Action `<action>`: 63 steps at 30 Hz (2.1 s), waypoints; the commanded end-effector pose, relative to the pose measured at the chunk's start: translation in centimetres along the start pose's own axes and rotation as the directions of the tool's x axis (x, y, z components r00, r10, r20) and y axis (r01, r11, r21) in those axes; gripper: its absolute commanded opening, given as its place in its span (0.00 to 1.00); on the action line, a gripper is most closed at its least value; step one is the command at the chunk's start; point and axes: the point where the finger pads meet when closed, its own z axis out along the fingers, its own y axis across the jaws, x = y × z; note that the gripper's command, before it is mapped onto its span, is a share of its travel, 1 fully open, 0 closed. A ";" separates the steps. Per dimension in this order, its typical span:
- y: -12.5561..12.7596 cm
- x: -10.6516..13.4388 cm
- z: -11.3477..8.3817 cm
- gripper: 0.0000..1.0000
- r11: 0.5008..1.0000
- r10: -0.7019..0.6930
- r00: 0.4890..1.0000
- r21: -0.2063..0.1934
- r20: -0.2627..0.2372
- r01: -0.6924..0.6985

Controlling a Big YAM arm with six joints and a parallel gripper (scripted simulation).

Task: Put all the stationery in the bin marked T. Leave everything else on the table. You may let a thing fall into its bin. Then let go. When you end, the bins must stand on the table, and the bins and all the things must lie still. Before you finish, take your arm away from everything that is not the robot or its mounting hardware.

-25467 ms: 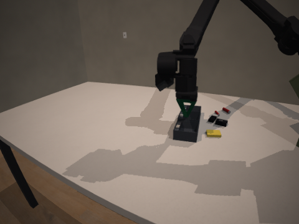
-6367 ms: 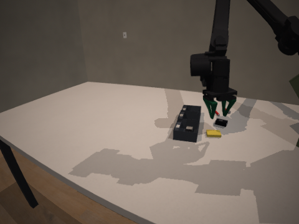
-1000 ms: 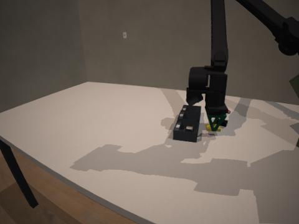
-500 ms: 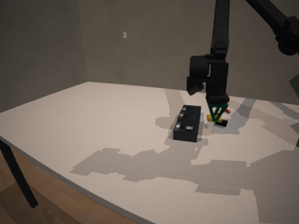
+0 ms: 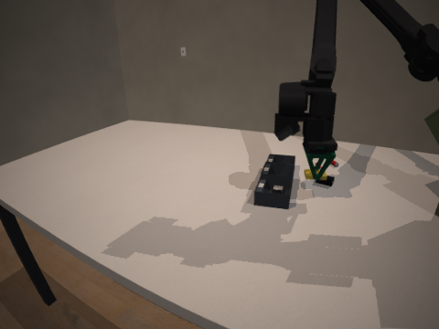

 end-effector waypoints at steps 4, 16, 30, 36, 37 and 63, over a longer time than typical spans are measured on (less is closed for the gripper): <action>0.9 0.4 -0.6 0.34 1.000 -0.016 1.000 -0.007 0.000 0.016; 1.0 0.2 -0.6 0.34 1.000 -0.014 1.000 -0.007 0.003 0.014; 0.4 -0.4 -1.8 0.34 1.000 0.002 1.000 -0.006 0.020 -0.002; 1.4 -2.9 -1.3 0.34 0.993 0.119 0.993 -0.006 0.009 -0.119; 1.5 -3.5 -1.3 0.34 0.993 0.119 0.993 -0.007 0.010 -0.119; 2.2 -10.1 -1.0 0.34 0.991 0.131 0.991 -0.005 0.006 -0.131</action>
